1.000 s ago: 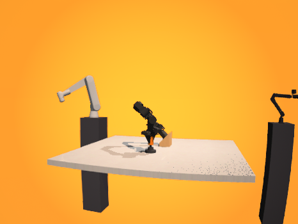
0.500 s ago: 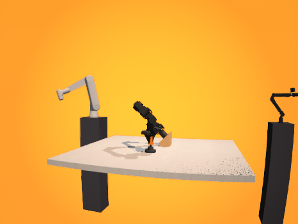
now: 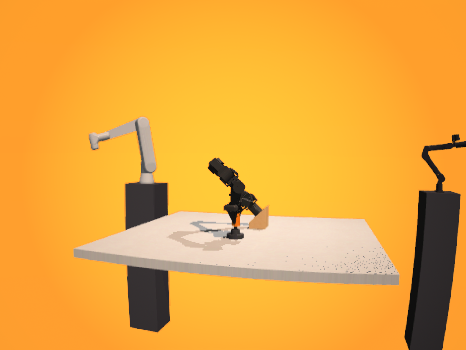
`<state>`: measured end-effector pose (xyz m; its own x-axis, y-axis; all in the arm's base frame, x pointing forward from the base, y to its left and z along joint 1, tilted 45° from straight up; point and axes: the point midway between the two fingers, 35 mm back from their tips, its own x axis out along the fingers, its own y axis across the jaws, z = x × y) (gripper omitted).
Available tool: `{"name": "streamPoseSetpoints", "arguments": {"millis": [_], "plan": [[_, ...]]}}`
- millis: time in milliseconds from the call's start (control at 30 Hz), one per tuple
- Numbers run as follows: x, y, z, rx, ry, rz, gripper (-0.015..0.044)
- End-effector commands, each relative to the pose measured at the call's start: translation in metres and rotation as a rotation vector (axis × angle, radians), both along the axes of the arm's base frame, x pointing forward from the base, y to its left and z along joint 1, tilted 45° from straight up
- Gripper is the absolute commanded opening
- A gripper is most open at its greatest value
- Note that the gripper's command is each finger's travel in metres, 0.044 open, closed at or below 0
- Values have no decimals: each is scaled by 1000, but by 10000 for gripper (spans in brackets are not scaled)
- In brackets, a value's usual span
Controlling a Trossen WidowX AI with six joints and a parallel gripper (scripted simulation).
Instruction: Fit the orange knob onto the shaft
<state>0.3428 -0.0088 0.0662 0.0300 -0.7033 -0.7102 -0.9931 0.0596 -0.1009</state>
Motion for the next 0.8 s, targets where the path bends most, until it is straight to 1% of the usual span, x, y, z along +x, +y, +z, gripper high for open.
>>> {"name": "streamPoseSetpoints", "arguments": {"millis": [0, 767], "plan": [[1, -2, 0, -4, 4, 7, 0], [1, 0, 2, -4, 4, 7, 0]]}}
